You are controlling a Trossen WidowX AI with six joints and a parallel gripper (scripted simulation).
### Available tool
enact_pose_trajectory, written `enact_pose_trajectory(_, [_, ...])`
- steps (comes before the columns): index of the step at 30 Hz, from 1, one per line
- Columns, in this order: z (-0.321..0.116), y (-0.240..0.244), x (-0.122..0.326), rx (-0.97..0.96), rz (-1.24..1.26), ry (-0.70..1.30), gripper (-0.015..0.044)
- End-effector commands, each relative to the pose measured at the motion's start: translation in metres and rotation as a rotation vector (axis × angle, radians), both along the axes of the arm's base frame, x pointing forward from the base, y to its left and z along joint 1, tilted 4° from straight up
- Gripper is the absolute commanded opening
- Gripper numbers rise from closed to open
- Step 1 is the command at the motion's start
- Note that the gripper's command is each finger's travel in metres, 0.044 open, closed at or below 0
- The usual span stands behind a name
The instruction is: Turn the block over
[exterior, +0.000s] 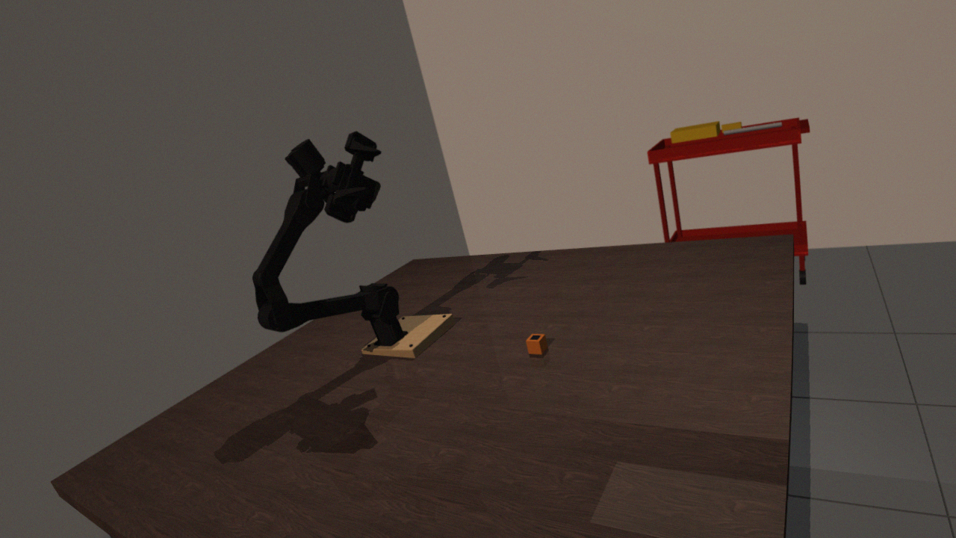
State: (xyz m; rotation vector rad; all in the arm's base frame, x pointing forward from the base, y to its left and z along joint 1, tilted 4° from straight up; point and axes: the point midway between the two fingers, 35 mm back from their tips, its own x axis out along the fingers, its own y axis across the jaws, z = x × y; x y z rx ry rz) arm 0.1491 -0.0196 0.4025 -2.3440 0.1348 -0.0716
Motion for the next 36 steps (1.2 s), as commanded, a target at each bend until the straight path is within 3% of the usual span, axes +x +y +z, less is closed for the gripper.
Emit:
enact_pose_trajectory(1, [0.001, 0.002, 0.0, 0.003, 0.001, -0.002, 0.0426])
enact_pose_trajectory(9, [0.016, 0.085, 0.035, 0.146, 0.05, 0.028, 0.044])
enact_pose_trajectory(17, [-0.031, 0.15, 0.106, 0.456, 0.028, 0.275, 0.044])
enact_pose_trajectory(27, [-0.111, 0.159, 0.179, 0.831, -0.246, 0.545, 0.044])
enact_pose_trajectory(36, [-0.203, 0.127, 0.229, 1.266, -0.788, 0.714, 0.044])
